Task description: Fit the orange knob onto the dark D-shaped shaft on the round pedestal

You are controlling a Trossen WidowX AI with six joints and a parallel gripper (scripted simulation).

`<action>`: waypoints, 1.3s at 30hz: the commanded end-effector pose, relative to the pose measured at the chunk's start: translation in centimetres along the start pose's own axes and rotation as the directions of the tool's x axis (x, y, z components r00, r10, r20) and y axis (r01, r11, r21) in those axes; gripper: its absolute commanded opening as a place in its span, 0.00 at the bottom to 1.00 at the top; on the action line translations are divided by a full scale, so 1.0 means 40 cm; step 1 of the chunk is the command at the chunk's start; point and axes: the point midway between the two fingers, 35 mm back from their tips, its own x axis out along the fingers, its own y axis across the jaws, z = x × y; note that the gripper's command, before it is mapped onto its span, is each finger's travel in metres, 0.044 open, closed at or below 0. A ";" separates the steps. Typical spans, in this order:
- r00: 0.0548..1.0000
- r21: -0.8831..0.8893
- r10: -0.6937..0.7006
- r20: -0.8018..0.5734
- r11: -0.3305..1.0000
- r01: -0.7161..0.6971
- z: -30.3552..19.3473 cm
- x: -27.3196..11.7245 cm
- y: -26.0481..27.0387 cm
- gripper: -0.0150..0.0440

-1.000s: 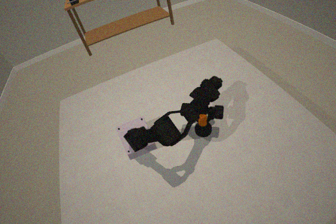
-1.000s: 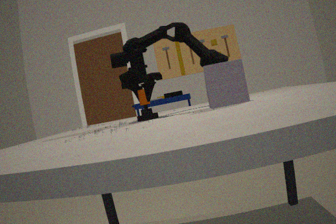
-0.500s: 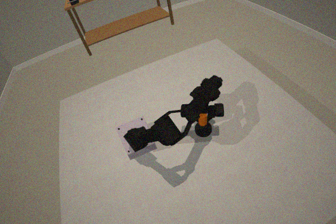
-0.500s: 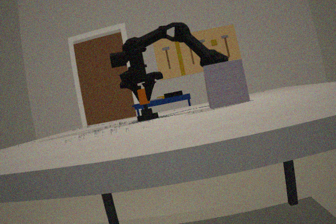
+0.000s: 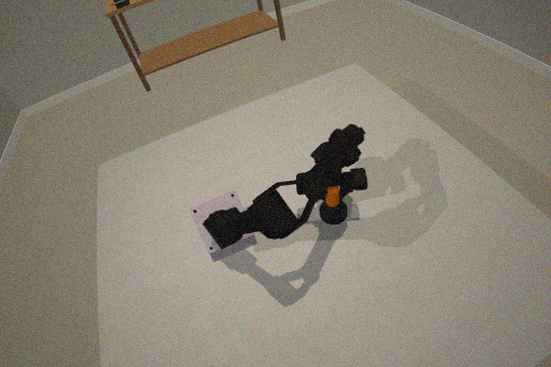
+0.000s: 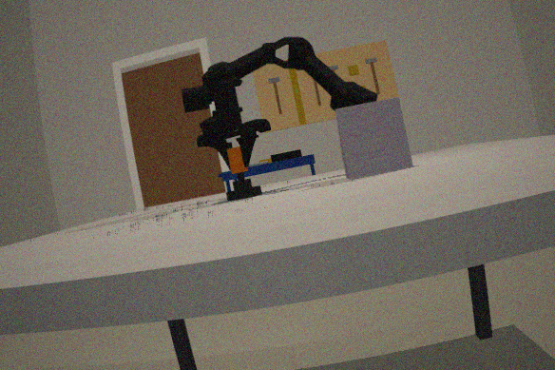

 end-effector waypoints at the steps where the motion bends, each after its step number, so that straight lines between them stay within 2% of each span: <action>1: 1.000 -0.005 -0.005 0.000 1.000 0.005 -0.002 0.001 -0.001 0.25; 19: 1.000 -0.005 -0.005 0.000 1.000 0.005 0.001 -0.009 -0.003 0.25; 26: 1.000 -0.202 -0.005 0.000 0.979 0.005 0.004 -0.009 -0.005 0.25; 39: 1.000 -0.213 -0.005 0.000 0.977 0.005 -0.001 -0.001 -0.001 0.25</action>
